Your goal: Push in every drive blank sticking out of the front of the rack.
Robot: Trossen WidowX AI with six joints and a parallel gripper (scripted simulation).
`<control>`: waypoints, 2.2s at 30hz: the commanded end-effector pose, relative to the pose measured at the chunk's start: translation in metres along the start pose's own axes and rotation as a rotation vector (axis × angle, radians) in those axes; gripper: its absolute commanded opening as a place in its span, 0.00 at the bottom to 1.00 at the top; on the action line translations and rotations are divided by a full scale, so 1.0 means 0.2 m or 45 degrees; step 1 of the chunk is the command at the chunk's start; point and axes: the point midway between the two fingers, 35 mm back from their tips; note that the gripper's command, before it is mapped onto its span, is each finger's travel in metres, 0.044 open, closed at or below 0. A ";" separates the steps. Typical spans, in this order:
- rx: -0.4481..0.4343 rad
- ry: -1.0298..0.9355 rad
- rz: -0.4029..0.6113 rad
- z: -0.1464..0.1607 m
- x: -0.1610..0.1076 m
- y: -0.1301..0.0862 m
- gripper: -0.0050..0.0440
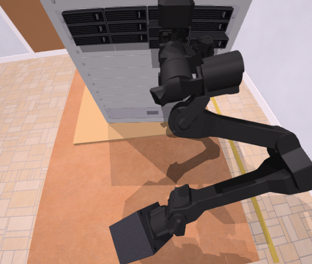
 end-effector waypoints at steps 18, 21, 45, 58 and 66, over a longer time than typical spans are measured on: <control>0.006 0.009 -0.006 0.02 0.01 0.06 0.00; 0.006 0.009 -0.006 0.02 0.01 0.07 0.00; 0.006 0.009 -0.006 0.02 0.01 0.16 0.00; 0.006 0.009 -0.006 0.02 0.01 0.17 0.00; 0.006 0.009 -0.006 0.02 0.01 0.18 0.00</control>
Point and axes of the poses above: the point midway between the two fingers, 35 mm back from their tips, its own y axis out along the fingers, its own z axis across the jaws, x = y × z, and after that the axes turned 5 degrees about -y, right-handed
